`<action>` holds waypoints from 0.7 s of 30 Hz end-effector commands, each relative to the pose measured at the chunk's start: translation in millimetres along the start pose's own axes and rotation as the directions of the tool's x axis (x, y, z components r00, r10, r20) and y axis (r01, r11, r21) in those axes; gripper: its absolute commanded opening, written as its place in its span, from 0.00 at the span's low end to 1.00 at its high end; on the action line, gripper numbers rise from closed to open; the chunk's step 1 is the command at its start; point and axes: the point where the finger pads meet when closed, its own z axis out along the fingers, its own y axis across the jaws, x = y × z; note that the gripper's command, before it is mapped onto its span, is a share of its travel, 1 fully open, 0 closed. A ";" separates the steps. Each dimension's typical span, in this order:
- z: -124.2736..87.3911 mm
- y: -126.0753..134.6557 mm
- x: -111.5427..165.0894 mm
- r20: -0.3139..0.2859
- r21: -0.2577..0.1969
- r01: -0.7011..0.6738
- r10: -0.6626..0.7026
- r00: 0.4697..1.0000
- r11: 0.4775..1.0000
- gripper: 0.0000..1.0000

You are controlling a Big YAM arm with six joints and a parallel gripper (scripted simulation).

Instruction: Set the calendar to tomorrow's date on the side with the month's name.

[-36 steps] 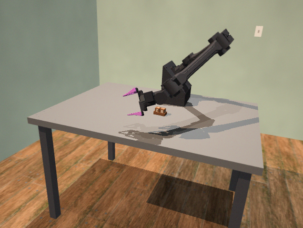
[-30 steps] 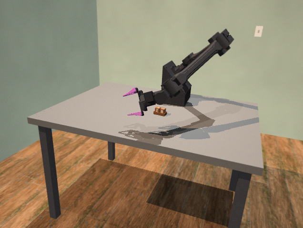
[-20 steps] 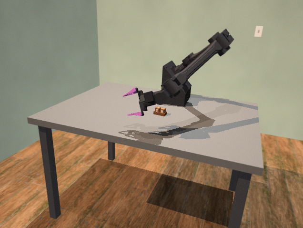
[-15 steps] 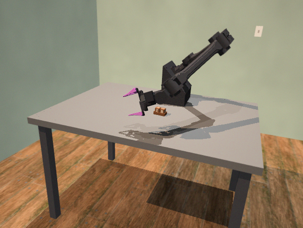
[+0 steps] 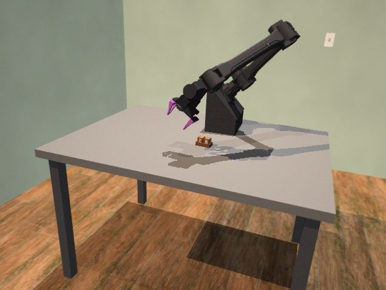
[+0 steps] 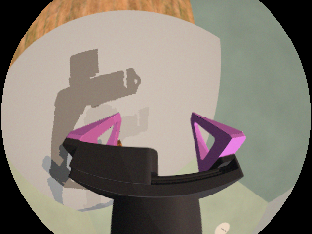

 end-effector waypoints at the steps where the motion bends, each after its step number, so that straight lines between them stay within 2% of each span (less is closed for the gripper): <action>1: -23.2 -7.4 61.3 -0.069 -0.161 0.033 -0.045 0.997 0.986 1.00; 2: -23.2 -7.4 61.3 -0.069 -0.161 0.033 -0.045 0.997 0.986 1.00; 4: -36.8 6.1 101.8 -0.089 -0.323 0.012 -0.043 0.995 0.946 1.00; 6: -49.8 18.1 129.9 -0.090 -0.441 -0.011 -0.032 0.995 0.898 1.00; 7: -55.0 22.8 139.5 -0.088 -0.482 -0.020 -0.026 0.996 0.876 1.00; 9: -61.7 28.6 150.7 -0.084 -0.531 -0.031 -0.016 0.996 0.847 1.00; 11: -63.3 31.6 154.4 -0.084 -0.546 -0.033 -0.015 0.996 0.837 1.00; 12: -53.4 40.9 160.5 -0.117 -0.552 -0.031 -0.040 0.992 0.833 1.00; 13: -54.5 38.5 150.2 -0.089 -0.546 -0.010 -0.046 0.995 0.837 1.00; 15: -54.5 38.5 150.2 -0.089 -0.546 -0.010 -0.046 0.995 0.837 1.00; 16: -61.9 35.6 144.8 -0.061 -0.538 0.004 -0.044 0.997 0.843 1.00; 21: -58.2 34.4 146.9 -0.073 -0.541 -0.007 -0.039 0.997 0.841 1.00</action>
